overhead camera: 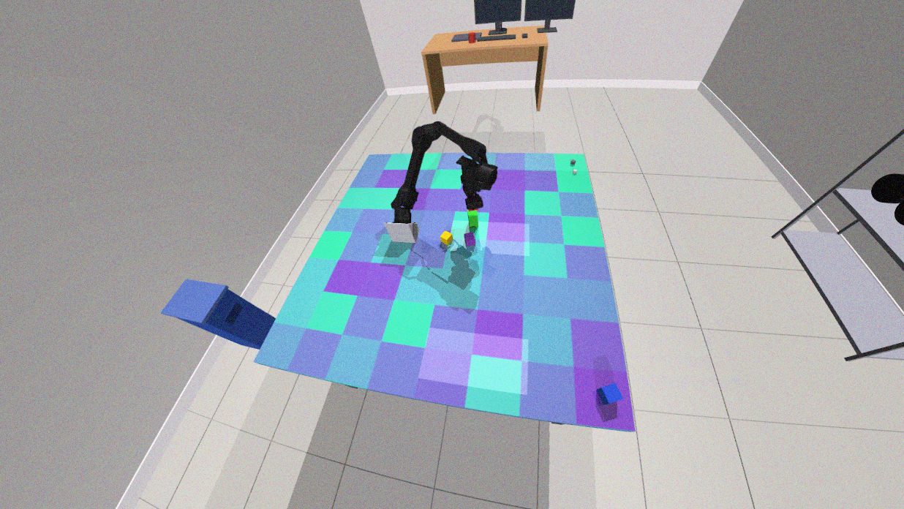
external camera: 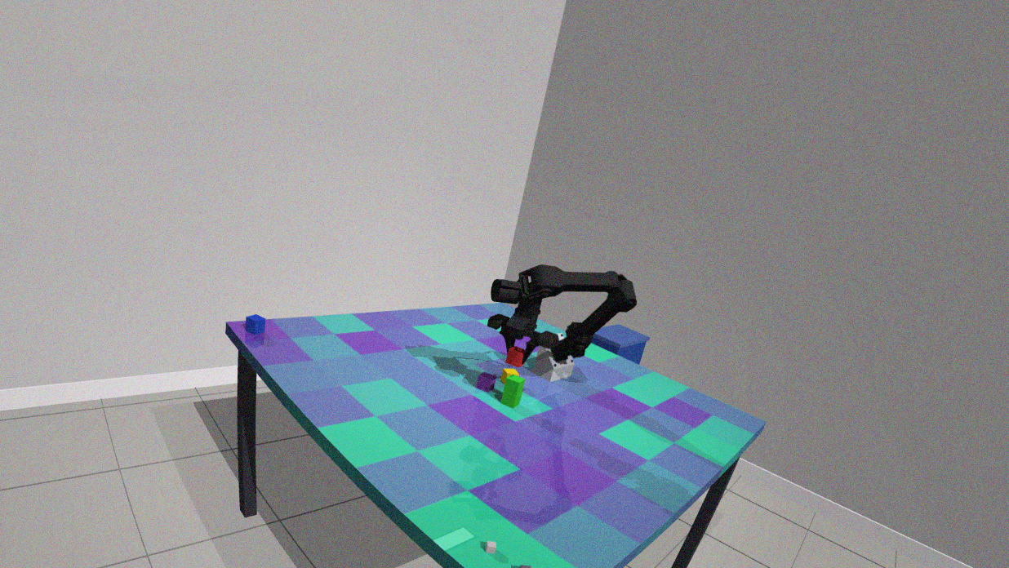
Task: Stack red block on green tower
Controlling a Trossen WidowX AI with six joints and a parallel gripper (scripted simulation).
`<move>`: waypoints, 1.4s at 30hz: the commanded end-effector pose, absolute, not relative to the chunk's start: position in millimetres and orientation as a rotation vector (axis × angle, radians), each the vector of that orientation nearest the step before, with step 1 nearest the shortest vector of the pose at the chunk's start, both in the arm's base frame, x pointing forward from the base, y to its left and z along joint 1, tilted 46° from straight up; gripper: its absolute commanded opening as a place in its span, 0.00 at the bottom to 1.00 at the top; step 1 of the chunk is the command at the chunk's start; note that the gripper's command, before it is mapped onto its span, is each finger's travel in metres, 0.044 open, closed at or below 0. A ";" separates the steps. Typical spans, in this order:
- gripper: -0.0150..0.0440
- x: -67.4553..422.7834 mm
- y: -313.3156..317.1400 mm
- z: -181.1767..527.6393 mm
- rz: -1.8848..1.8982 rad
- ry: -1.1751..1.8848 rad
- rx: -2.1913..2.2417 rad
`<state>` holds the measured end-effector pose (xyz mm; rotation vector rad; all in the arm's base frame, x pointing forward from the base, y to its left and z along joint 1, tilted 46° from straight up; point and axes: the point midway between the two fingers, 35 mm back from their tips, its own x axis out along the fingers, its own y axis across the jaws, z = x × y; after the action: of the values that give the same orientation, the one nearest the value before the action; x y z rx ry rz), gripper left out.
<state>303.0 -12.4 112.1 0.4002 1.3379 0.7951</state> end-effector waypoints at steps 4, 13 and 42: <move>0.25 296.4 -1.4 114.8 0.797 1.337 0.405; 0.25 297.0 12.5 101.0 0.797 1.336 0.405; 0.25 297.2 24.7 89.6 0.799 1.336 0.406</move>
<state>297.0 24.2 89.3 0.4018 1.3368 0.7993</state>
